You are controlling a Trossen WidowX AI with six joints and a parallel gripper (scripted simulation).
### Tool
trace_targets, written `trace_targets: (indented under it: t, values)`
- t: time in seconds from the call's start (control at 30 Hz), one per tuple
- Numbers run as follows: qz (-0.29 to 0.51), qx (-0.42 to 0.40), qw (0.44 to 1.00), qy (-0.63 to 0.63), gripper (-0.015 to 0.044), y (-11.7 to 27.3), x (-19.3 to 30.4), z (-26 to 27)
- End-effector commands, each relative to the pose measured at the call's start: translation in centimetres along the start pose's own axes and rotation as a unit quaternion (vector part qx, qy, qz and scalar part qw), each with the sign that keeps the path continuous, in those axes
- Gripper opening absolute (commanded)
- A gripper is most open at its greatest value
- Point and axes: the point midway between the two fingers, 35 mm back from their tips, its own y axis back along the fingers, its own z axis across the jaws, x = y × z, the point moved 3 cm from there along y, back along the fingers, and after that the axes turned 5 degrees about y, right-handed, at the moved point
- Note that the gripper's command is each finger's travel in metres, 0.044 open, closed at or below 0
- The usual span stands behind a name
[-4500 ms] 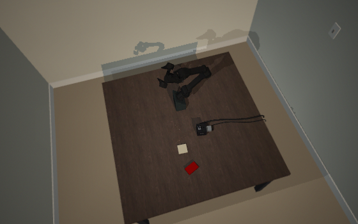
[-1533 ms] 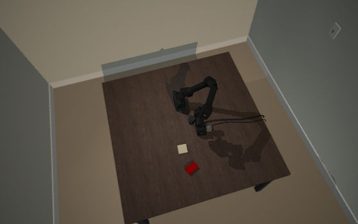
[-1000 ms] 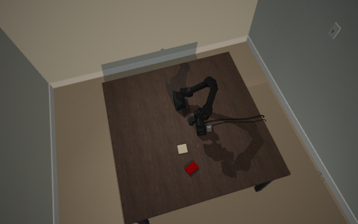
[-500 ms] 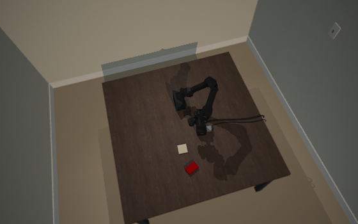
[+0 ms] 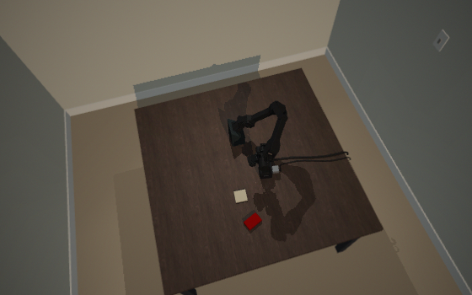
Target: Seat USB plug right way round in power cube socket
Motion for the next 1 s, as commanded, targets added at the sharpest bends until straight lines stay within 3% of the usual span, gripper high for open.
trace_targets:
  t: [0.0,0.17,0.27,0.97]
  values:
    - [0.000,0.000,1.000,0.000,0.0151,0.01,0.01,0.02]
    - [0.000,0.000,1.000,0.000,0.0020,0.01,0.01,0.02]
    - [0.000,0.000,1.000,0.000,0.0000,0.01,0.01,0.02]
    - [0.000,0.000,1.000,0.000,0.0000,0.30,0.00,0.00]
